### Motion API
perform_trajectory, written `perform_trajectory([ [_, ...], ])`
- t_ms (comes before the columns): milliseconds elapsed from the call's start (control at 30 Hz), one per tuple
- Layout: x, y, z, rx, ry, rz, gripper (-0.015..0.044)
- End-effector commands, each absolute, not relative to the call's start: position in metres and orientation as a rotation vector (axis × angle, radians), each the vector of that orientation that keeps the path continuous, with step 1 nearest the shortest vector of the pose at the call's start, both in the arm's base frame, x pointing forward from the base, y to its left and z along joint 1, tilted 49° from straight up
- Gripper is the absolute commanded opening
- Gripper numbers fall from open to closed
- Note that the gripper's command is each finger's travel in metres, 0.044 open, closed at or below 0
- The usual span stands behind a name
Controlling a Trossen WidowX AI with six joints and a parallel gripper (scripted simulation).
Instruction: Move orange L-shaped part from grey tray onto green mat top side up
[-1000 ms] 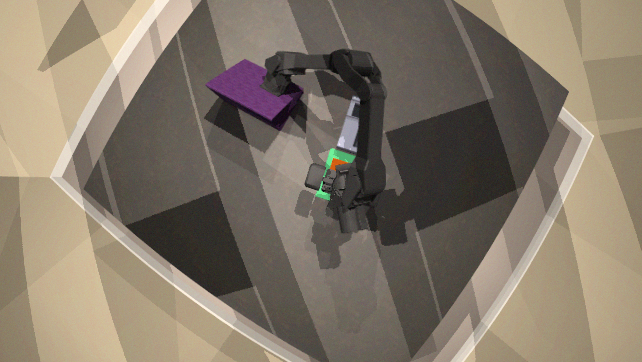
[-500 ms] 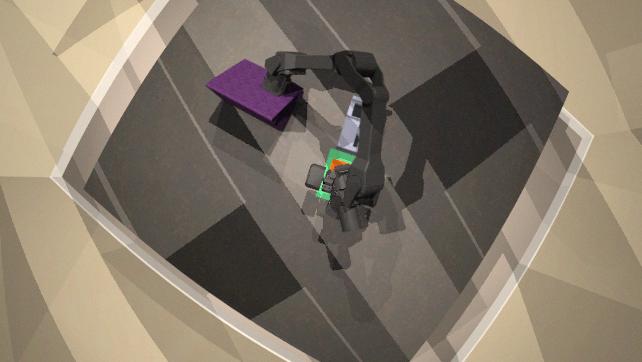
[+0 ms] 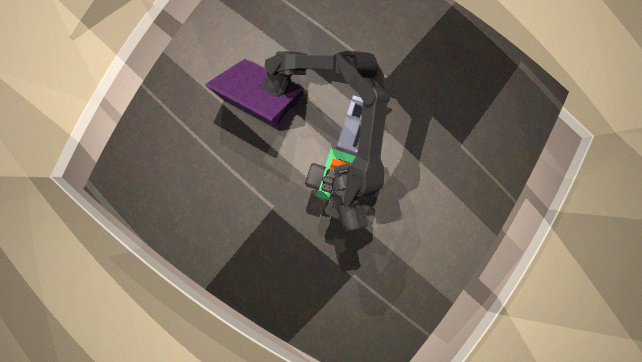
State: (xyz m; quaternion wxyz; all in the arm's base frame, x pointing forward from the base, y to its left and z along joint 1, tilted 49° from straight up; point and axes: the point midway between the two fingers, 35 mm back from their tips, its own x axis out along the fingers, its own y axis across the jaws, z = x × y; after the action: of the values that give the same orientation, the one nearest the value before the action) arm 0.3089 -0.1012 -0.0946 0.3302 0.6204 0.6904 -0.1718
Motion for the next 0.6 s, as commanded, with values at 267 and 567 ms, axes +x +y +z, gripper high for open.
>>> perform_trajectory([
  [267,0.3086,-0.1002,-0.0952,1.63,1.806,-0.454,0.0],
  [567,0.3085,-0.1008,-0.0948,1.623,1.807,-0.45,0.0184],
])
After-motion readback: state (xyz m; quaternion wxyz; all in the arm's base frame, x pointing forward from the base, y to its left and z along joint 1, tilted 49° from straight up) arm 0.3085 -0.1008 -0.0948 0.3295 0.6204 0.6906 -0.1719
